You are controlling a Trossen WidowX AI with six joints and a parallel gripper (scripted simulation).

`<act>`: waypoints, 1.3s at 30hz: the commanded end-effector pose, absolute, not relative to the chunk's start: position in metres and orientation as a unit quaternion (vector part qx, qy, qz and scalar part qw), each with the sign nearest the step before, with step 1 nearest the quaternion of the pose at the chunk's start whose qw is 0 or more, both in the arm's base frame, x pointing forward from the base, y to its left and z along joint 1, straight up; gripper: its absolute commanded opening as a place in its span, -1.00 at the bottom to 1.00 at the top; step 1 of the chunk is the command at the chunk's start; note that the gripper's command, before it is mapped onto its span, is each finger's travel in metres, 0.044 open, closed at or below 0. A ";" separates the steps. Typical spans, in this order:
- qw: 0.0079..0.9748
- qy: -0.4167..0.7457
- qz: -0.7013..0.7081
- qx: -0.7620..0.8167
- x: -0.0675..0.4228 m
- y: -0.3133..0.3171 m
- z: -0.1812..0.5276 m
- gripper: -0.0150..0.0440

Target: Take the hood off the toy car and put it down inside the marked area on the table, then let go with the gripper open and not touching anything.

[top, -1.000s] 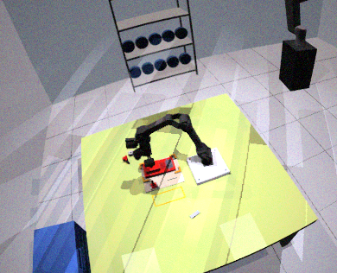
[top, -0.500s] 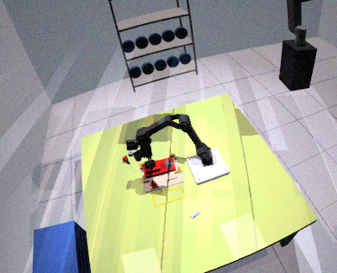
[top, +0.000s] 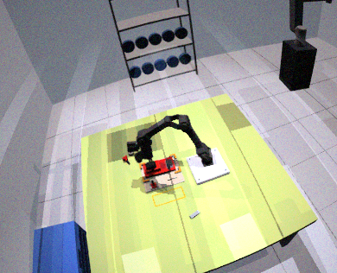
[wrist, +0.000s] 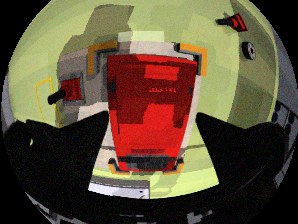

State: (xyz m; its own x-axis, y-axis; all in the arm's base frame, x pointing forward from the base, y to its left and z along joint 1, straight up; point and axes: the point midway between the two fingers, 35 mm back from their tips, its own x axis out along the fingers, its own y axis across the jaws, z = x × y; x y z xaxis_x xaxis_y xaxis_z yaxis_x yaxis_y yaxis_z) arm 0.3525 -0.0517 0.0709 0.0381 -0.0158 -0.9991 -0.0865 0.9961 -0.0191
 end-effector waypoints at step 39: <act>0.718 0.694 0.026 -0.034 0.352 -0.051 0.050 1.00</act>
State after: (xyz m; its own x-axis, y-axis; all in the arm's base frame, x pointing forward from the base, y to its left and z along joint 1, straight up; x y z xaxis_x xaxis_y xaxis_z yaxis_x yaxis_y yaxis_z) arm 0.3529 -0.0517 0.0527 0.0376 -0.0158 -0.9992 -0.0866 0.9961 -0.0190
